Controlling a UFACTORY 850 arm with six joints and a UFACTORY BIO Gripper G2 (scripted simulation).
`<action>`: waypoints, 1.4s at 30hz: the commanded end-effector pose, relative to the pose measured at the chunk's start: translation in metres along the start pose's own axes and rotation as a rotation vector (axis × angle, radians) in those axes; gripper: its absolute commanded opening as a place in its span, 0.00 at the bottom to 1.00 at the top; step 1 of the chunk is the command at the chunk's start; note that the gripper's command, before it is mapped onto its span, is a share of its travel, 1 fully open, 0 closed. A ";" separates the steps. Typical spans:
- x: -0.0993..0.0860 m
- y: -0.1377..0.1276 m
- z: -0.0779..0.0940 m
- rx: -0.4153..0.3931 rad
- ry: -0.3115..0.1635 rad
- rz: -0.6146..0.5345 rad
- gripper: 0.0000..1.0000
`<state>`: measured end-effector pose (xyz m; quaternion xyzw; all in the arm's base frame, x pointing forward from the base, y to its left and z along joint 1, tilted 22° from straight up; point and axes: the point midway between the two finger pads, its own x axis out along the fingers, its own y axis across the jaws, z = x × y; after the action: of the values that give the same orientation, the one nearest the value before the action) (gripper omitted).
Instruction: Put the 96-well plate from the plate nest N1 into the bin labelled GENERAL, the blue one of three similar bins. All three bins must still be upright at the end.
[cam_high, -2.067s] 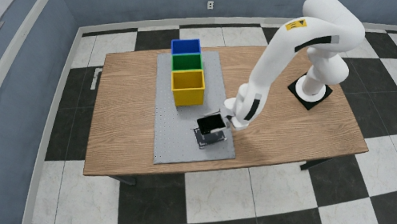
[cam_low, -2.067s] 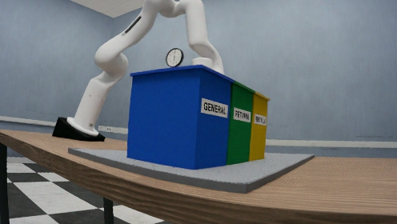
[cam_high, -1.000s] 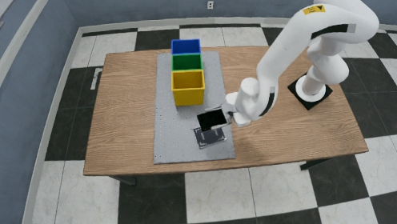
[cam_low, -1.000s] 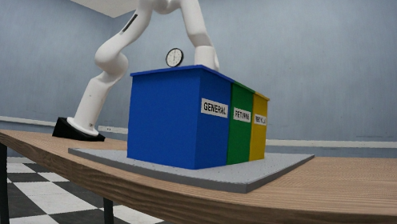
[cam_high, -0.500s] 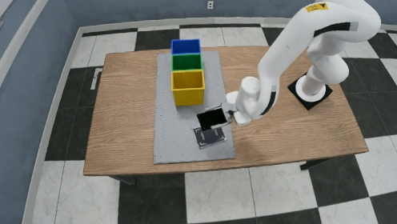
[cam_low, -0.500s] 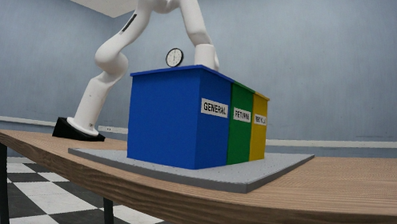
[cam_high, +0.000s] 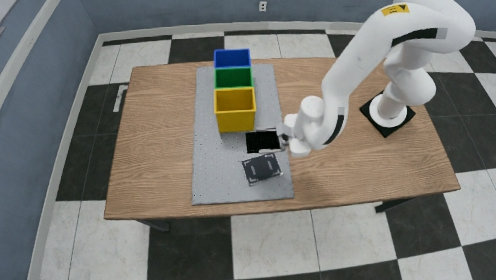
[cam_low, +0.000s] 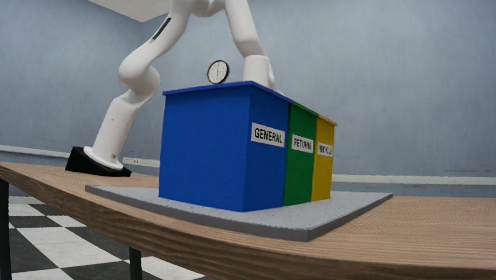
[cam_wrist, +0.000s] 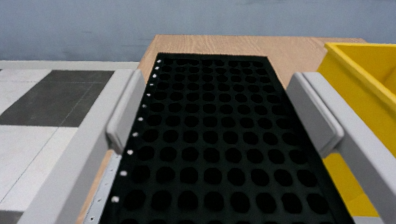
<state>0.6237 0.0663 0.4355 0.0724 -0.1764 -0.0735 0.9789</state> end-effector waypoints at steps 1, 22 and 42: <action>0.004 -0.012 0.001 -0.008 -0.003 -0.018 0.00; 0.015 -0.074 0.000 -0.008 -0.003 -0.018 0.00; 0.026 -0.133 0.000 -0.008 -0.003 -0.018 0.00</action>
<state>0.6303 -0.0540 0.4220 0.0675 -0.1749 -0.0846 0.9786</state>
